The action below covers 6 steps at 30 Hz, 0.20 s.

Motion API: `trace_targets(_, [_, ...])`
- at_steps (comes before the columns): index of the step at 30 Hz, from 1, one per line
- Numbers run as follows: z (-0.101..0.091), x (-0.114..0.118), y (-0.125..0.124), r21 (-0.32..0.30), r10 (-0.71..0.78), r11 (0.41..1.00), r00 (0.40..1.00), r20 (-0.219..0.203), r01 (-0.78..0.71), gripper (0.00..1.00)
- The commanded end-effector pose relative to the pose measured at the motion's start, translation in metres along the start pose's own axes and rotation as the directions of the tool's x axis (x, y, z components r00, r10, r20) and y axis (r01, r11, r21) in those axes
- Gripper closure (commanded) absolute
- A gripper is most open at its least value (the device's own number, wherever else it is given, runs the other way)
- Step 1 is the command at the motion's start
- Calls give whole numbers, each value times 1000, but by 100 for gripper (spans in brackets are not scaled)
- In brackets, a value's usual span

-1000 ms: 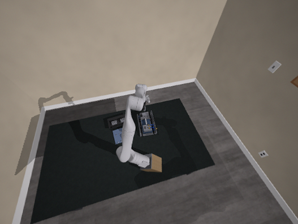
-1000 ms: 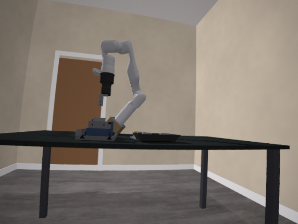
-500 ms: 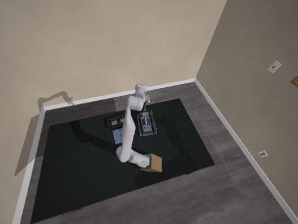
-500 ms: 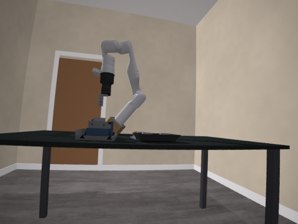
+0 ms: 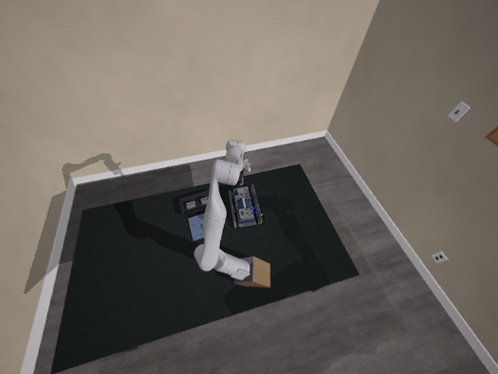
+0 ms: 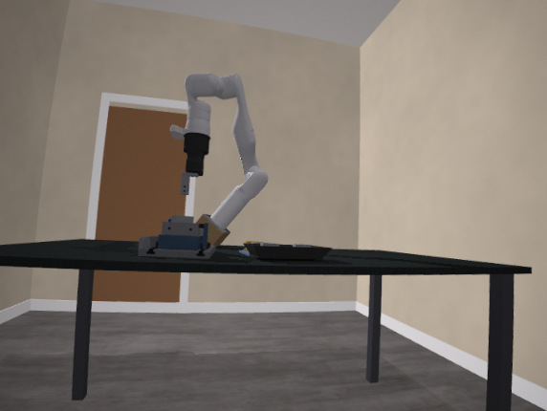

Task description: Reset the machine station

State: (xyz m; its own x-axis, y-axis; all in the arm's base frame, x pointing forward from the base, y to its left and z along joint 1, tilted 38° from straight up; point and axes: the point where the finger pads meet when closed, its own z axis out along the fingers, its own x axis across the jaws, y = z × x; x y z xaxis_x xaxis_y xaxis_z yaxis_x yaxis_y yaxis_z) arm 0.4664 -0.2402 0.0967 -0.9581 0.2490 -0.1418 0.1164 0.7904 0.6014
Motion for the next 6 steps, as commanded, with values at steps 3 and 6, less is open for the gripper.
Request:
trace_targets(3, [-1,0,0,1,0,1000,1000,2,0,100])
trace_targets(6, [-1,0,0,1,0,1000,1000,2,0,100])
